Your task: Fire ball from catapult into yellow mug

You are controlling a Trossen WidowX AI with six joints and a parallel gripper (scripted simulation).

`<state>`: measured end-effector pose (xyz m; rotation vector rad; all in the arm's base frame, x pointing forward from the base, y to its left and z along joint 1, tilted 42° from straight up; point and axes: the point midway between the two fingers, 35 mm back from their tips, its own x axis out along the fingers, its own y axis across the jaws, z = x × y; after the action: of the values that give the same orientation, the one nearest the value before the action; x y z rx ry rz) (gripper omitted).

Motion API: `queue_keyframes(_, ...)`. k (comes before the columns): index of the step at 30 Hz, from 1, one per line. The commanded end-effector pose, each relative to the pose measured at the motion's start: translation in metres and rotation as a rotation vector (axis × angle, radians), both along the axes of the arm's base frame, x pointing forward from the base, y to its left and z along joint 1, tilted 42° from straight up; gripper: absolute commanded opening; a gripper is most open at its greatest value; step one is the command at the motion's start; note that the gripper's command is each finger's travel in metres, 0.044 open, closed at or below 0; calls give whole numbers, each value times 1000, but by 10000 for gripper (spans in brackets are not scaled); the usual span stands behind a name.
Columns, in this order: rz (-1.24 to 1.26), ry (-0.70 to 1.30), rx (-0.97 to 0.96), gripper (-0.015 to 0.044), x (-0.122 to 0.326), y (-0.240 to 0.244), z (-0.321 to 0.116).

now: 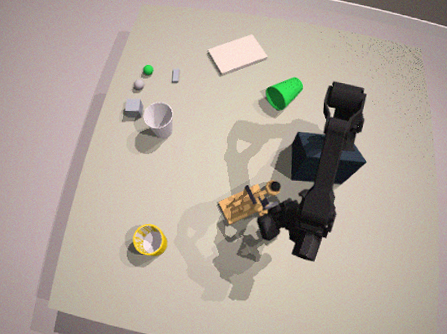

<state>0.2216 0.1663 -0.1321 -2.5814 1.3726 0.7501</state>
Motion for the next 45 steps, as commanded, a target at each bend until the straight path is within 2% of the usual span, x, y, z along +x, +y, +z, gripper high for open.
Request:
queue_keyframes(1, 70, 73, -108, 0, -14, -13, 5)
queue_keyframes(13, 242, 274, -399, 0, -45, -48, 23)
queue_keyframes(45, 244, 277, -403, 0, -46, -70, -10)
